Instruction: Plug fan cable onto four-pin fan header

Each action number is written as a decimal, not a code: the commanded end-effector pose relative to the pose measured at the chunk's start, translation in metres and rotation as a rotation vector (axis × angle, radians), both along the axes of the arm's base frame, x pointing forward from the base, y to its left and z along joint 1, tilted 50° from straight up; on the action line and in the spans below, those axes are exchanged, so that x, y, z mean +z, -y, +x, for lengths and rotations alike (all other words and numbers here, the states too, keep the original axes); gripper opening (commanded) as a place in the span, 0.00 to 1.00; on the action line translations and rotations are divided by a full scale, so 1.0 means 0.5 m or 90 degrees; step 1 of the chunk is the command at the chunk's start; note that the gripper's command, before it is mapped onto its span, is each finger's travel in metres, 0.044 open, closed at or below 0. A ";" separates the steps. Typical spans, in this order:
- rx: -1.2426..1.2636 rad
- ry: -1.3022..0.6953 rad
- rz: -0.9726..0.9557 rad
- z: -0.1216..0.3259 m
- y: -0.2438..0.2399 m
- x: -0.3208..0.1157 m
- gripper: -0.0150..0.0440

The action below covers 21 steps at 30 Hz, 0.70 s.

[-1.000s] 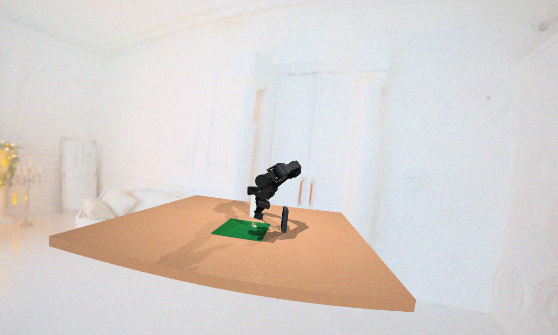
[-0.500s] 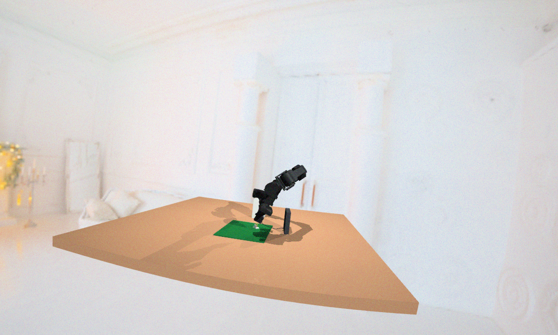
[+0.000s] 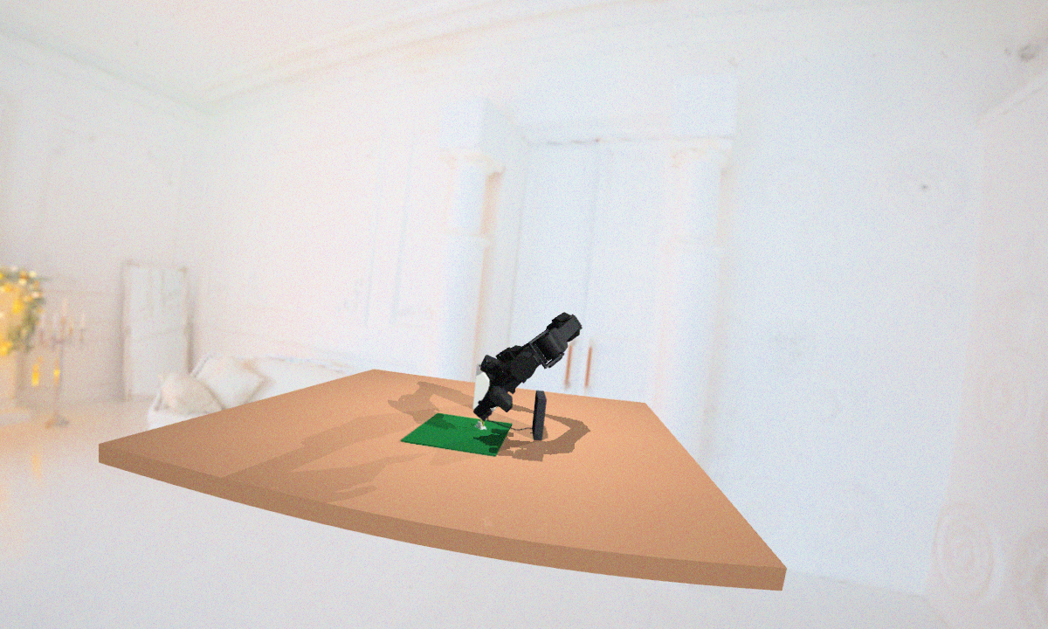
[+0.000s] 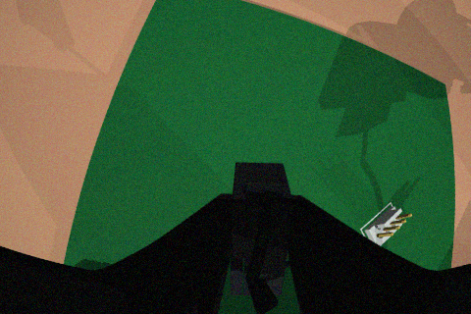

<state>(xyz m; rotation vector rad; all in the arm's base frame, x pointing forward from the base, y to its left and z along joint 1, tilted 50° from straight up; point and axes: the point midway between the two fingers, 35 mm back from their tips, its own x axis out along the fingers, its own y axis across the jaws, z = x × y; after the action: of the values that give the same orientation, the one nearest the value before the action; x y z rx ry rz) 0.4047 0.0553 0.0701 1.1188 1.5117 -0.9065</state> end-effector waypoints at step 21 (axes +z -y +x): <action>-0.033 0.073 -0.204 0.004 -0.012 0.012 0.25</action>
<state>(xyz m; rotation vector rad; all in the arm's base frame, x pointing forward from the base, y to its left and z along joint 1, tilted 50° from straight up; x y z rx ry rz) 0.4061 0.0596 0.0740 0.9813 1.2574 -1.0410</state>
